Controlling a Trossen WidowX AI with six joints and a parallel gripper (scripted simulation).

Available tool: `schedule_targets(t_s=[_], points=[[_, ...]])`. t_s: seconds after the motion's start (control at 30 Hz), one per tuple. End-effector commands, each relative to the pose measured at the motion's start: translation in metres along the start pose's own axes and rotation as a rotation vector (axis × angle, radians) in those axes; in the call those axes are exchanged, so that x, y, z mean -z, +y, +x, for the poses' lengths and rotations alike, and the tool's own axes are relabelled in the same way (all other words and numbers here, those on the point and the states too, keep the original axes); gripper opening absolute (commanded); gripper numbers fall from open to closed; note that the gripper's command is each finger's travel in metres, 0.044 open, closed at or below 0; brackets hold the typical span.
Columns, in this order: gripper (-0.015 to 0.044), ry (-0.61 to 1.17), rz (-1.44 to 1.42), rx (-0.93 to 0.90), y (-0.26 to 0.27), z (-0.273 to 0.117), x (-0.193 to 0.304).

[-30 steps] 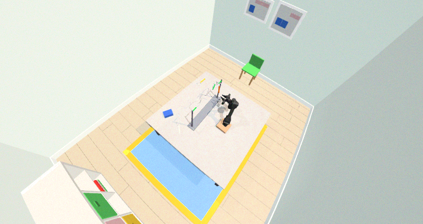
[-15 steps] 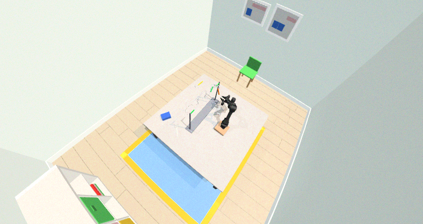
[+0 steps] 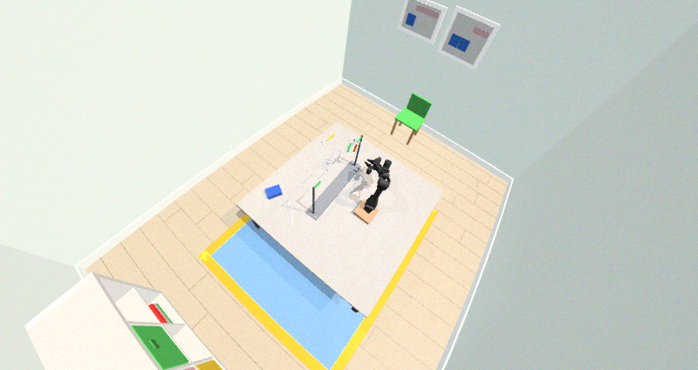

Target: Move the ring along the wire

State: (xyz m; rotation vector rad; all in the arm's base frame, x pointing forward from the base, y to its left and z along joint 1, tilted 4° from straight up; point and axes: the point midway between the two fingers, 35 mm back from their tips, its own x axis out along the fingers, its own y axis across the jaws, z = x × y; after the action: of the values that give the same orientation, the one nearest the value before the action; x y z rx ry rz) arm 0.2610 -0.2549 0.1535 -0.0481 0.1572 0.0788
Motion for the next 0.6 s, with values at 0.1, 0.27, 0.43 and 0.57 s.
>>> schedule_targets(t_s=[0.1, 0.27, 0.43, 0.57], points=[[0.0160, -0.045, 0.125, -0.064, 0.045, -0.007, -0.002], [0.0160, -0.044, 0.124, -0.064, 0.044, -0.007, -0.002], [0.0160, -0.003, 0.116, -0.052, 0.034, -0.001, -0.016], [0.0160, 0.014, 0.106, -0.046, 0.029, 0.004, -0.023]])
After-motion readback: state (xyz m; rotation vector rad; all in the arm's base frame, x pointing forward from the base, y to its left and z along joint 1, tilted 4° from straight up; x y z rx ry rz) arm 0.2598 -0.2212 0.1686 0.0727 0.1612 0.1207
